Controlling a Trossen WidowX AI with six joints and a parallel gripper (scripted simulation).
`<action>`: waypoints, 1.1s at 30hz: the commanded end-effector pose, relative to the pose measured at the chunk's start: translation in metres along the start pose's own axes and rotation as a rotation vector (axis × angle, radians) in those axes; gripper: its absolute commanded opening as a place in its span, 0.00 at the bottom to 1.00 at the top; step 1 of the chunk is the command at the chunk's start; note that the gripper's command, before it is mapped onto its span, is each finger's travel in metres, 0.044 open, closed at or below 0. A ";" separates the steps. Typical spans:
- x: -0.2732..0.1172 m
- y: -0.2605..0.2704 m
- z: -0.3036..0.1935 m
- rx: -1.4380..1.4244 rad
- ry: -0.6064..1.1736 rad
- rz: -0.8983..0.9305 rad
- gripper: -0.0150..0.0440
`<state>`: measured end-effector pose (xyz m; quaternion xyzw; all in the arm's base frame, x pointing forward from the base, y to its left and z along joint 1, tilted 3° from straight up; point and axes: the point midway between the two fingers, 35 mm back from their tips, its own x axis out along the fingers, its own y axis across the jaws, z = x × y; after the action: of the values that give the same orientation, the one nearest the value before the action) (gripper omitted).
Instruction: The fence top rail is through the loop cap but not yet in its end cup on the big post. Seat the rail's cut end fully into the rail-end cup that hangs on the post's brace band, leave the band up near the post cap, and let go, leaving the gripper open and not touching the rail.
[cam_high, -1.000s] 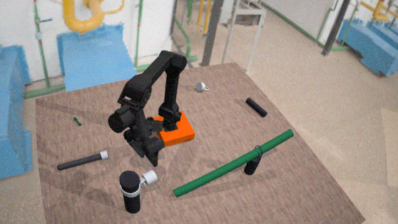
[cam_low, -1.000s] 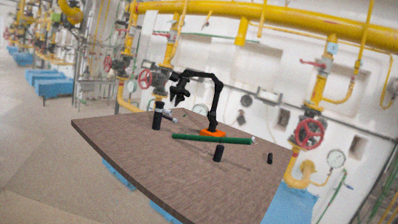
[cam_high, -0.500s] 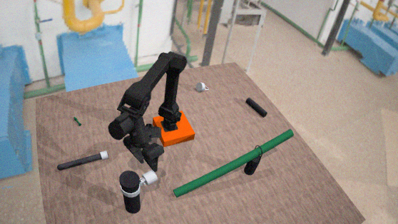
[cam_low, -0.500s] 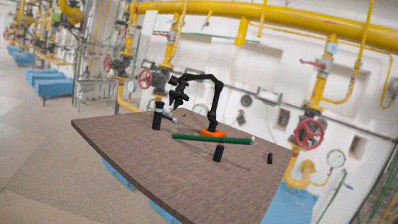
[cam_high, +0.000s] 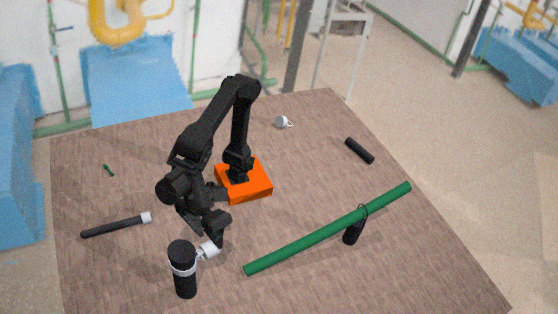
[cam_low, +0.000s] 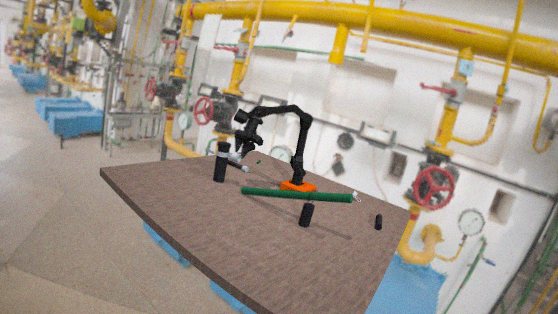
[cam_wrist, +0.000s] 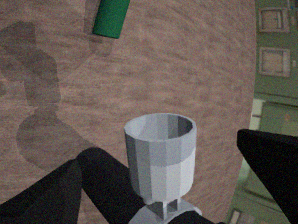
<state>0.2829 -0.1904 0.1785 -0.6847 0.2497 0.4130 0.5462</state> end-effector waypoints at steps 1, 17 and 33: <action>0.007 0.001 0.000 0.004 -0.002 0.005 1.00; 0.033 0.001 0.001 0.004 -0.002 0.004 1.00; 0.049 0.002 0.003 0.004 -0.002 0.003 0.73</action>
<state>0.3070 -0.1827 0.1378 -0.6837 0.2485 0.4141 0.5471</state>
